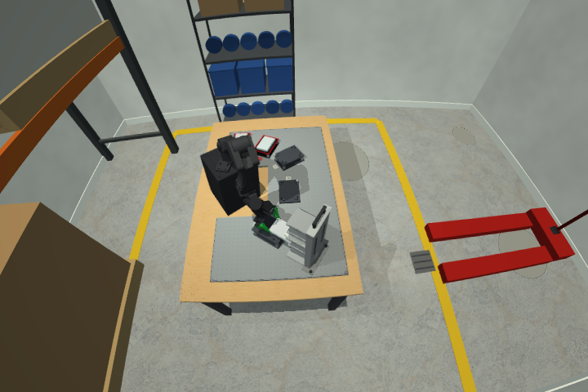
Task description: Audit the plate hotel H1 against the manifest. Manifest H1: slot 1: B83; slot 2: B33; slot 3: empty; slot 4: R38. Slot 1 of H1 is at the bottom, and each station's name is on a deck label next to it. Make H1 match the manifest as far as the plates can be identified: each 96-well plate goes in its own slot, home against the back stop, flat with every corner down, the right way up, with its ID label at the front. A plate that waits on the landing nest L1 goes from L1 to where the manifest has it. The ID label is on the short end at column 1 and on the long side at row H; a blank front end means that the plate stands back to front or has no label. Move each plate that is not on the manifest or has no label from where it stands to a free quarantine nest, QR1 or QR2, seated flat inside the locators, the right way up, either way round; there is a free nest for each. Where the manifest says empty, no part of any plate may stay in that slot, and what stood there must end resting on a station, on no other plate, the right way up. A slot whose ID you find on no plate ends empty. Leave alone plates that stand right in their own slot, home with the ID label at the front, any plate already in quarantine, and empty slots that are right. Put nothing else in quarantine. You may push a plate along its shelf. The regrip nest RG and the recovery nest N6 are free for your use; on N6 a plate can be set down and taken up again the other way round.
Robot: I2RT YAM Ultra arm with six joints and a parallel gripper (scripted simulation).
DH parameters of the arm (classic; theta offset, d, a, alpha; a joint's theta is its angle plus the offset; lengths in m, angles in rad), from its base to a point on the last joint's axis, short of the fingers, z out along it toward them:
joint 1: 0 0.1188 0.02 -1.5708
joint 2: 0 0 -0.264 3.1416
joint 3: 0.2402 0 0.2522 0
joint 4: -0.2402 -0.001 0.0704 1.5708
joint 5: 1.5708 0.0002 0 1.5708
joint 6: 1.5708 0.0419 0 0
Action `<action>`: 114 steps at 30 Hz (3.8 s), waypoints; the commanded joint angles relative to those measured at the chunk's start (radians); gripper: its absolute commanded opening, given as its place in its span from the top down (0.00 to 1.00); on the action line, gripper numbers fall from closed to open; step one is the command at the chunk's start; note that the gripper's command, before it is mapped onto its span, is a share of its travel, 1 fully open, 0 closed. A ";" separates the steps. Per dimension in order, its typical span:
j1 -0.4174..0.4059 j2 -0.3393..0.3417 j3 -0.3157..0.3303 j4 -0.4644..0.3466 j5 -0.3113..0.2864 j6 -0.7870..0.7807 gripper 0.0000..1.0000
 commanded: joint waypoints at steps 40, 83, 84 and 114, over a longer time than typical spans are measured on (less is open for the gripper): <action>0.028 0.010 0.077 -0.007 0.010 0.024 0.14; 0.066 0.041 0.176 -0.078 0.038 0.055 0.14; 0.069 0.045 0.179 -0.079 0.038 0.055 0.14; 0.077 0.044 0.200 -0.086 0.041 0.061 0.14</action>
